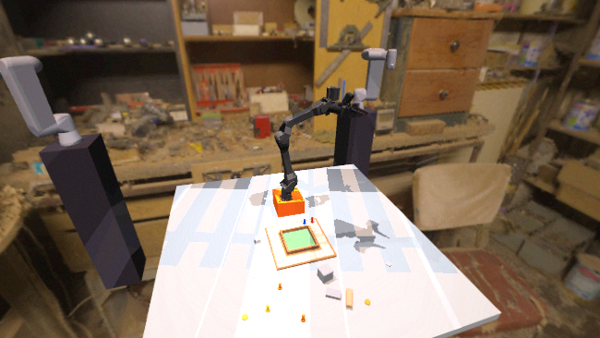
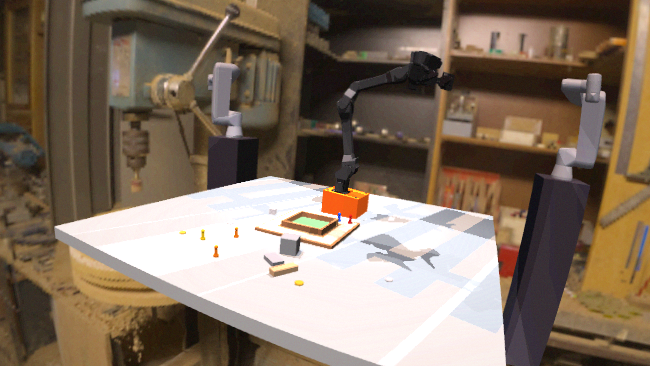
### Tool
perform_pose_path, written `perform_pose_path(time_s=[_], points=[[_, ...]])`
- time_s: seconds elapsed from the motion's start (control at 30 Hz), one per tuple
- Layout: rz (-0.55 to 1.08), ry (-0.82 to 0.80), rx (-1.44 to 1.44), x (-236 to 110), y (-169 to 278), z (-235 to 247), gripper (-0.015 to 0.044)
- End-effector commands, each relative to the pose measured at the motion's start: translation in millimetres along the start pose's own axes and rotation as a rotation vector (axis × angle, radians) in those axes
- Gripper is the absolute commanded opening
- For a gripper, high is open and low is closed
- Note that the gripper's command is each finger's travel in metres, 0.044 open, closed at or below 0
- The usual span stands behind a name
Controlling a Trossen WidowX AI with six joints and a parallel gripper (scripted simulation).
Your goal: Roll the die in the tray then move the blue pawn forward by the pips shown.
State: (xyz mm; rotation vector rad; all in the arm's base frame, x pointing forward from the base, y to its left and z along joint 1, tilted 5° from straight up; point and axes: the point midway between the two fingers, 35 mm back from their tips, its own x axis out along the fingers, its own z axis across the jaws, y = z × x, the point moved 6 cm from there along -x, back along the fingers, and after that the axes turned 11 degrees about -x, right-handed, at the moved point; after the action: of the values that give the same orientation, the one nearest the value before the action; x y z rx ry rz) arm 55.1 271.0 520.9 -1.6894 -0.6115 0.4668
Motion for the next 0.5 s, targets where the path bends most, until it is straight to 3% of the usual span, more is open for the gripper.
perform_pose_path(time_s=[0.0, 0.27, 0.47], points=[[0.098, 0.066, -0.158, 42, 36, -5, 0.0275], [0.336, 0.183, -0.387, 113, 110, -57, 0.0275], [0.540, 0.259, -0.476, 145, 170, -120, 0.0275]])
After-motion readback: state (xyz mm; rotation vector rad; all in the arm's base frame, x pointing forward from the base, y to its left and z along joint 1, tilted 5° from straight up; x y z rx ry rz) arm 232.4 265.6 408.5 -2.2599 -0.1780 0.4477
